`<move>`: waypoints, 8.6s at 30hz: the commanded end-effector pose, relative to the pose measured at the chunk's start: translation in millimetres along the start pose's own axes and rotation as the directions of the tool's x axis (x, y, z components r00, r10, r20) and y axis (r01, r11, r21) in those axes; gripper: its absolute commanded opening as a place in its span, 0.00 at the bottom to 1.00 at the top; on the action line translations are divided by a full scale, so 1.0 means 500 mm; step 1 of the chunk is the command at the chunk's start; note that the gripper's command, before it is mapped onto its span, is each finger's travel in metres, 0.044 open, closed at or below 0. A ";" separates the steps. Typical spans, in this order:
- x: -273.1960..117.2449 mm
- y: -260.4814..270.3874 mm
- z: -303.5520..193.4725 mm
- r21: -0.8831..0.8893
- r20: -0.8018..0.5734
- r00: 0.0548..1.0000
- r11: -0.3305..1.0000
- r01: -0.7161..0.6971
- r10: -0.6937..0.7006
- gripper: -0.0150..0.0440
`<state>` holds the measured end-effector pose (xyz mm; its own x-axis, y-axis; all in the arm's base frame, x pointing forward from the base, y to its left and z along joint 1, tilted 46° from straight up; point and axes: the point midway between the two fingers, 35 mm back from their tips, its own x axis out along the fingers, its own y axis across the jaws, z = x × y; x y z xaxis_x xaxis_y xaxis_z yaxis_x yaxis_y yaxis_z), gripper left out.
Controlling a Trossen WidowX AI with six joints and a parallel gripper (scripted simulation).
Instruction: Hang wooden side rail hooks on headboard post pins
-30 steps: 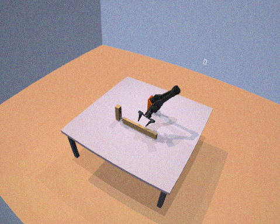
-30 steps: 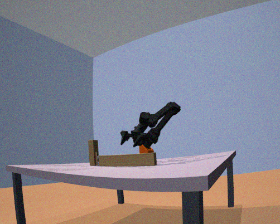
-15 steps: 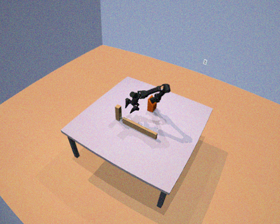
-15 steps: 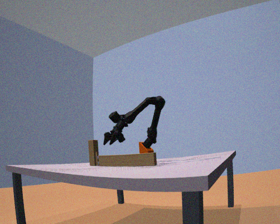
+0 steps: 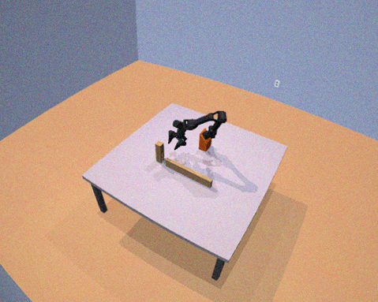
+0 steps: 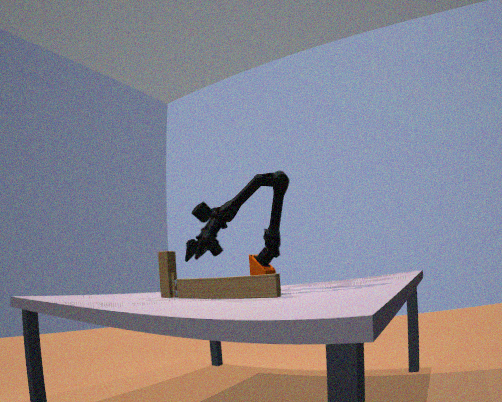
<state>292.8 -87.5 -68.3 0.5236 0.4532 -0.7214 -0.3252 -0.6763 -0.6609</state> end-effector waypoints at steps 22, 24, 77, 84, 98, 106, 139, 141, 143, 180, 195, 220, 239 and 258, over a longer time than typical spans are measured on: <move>0.015 -0.015 0.017 0.930 0.016 0.984 0.357 -0.081 0.179 1.00; 0.016 -0.017 0.019 0.978 0.014 0.979 0.200 -0.056 0.204 1.00; 0.012 -0.049 0.033 -0.340 -0.098 0.876 -0.843 0.416 0.472 1.00; 0.012 -0.049 0.033 -0.340 -0.098 0.876 -0.843 0.416 0.472 1.00; 0.012 -0.049 0.033 -0.340 -0.098 0.876 -0.843 0.416 0.472 1.00; 0.030 -0.058 0.019 -0.054 0.004 0.889 -0.888 0.457 0.457 1.00; 0.073 -0.190 -0.083 0.752 0.614 0.787 0.262 -0.605 0.055 1.00; 0.072 -0.195 -0.087 0.722 0.625 0.780 0.351 -0.596 0.036 1.00; 0.071 -0.198 -0.089 0.707 0.630 0.776 0.393 -0.588 0.027 1.00; 0.158 -0.196 -0.019 0.705 0.631 0.775 0.398 -0.586 0.024 1.00; 0.198 -0.196 0.010 0.706 0.631 0.776 0.398 -0.586 0.024 1.00; 0.253 -0.195 0.061 0.705 0.632 0.775 0.399 -0.586 0.020 1.00; 0.253 -0.195 0.061 0.705 0.632 0.775 0.399 -0.586 0.020 0.35; 0.247 -0.191 0.066 0.705 0.632 0.774 0.399 -0.586 0.020 0.25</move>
<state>364.9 52.2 -101.5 -0.0981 0.7007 -0.7067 -0.9918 -0.1275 0.0112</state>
